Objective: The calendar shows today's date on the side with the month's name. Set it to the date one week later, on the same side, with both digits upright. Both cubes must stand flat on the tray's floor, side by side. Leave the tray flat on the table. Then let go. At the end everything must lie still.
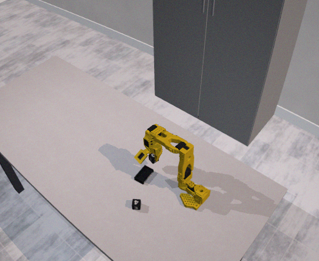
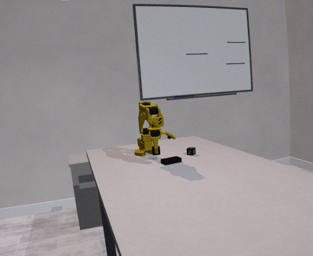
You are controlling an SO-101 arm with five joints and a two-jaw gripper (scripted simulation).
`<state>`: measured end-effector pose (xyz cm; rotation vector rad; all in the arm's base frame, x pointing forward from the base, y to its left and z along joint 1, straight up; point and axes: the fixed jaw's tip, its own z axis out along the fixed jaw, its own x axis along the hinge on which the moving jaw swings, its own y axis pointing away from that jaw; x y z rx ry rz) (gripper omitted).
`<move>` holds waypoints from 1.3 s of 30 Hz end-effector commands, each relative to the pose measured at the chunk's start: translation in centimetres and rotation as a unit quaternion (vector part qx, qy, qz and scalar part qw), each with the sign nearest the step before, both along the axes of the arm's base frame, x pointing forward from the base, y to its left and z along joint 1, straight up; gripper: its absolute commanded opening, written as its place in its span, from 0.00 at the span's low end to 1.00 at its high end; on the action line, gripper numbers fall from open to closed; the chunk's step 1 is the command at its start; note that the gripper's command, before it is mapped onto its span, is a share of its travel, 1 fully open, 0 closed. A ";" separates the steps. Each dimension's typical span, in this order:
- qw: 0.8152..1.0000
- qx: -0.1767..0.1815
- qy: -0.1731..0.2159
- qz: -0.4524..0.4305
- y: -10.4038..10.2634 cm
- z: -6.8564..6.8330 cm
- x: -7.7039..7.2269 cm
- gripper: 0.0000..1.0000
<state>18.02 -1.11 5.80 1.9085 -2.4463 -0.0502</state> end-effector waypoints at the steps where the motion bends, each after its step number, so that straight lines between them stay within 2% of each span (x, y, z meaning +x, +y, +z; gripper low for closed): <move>1: 0.997 0.001 -0.036 0.069 2.8 1.1 1.0 0.00; 2: 0.996 0.002 -0.036 0.085 3.4 1.1 0.9 0.00; 4: 0.996 0.002 -0.036 0.085 3.4 1.1 0.9 0.00; 10: 0.987 0.004 -0.036 0.157 6.2 1.1 0.4 0.00; 14: 0.983 0.005 -0.036 0.179 7.1 1.1 0.2 0.00; 38: 0.982 0.005 -0.036 0.184 7.3 1.1 0.1 0.00; 39: 0.982 0.007 -0.047 0.181 7.6 1.6 0.4 0.00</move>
